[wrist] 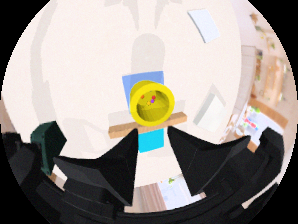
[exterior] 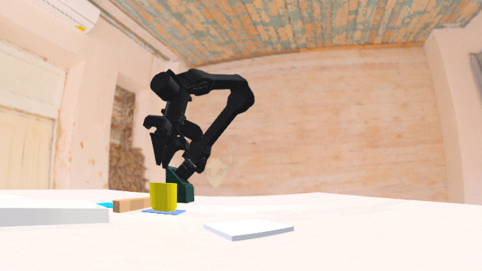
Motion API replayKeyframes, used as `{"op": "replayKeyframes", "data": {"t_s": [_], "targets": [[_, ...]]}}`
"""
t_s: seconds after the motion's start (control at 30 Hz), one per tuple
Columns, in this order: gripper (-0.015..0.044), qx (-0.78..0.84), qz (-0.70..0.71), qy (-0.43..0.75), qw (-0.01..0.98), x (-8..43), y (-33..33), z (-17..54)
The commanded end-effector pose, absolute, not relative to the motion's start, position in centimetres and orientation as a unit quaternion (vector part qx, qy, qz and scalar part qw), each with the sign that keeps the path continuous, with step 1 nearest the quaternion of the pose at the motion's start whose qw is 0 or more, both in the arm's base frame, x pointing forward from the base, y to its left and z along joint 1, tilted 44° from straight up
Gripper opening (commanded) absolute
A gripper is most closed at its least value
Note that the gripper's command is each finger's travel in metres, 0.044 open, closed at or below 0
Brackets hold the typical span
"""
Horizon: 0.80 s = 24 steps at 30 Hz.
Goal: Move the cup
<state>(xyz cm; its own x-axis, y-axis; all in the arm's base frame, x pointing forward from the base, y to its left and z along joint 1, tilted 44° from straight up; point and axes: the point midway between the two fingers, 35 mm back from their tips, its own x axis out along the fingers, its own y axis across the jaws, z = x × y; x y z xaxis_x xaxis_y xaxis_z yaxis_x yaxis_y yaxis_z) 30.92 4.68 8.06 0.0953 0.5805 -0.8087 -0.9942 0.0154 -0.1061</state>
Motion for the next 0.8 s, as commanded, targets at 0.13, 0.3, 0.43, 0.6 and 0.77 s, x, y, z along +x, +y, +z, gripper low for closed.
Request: {"op": "replayKeyframes", "data": {"t_s": [0.13,0.3,0.43,0.6,0.77], "targets": [[0.0167,-0.316,0.694,0.231,0.604,29.6,5.6,7.3],[0.0167,-0.316,0.694,0.231,0.604,29.6,5.7,7.3],[0.0167,-0.316,0.694,0.231,0.604,29.6,5.9,7.0],[0.0167,-0.317,0.694,0.232,0.604,29.6,6.5,6.4],[0.0167,-0.317,0.694,0.232,0.604,29.6,7.0,5.8]]}}
